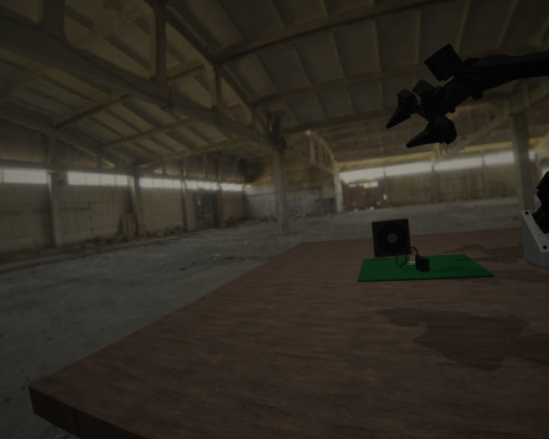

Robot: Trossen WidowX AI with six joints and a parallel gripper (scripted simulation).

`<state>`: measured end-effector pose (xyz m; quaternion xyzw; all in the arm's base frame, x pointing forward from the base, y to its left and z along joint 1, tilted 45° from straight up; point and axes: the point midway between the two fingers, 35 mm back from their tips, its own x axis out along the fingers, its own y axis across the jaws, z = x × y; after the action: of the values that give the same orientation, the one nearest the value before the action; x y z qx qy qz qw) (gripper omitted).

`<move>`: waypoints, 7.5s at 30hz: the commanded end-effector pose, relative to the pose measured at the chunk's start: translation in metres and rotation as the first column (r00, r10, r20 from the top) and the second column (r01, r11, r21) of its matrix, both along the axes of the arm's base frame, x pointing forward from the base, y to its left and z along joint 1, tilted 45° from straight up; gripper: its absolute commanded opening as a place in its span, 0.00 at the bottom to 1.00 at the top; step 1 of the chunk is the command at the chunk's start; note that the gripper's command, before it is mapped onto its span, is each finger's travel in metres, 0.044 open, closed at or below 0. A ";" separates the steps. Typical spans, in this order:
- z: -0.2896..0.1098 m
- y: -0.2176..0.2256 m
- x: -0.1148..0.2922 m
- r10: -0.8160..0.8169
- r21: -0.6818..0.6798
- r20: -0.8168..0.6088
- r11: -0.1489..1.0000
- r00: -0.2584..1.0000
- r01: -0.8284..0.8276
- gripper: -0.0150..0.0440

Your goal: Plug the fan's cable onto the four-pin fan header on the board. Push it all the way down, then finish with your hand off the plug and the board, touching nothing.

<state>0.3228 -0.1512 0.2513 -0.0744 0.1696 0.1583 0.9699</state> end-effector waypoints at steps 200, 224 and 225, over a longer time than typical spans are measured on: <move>-0.207 0.125 0.001 0.063 0.184 -0.975 0.763 0.212 0.619 0.25; -0.226 0.131 0.003 -0.155 0.089 -0.939 0.756 0.308 0.649 0.25; -0.227 0.131 0.004 -0.163 0.086 -0.936 0.754 0.313 0.651 0.25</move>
<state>0.3273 -0.0211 0.0267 0.3007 0.6302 -0.0421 0.7146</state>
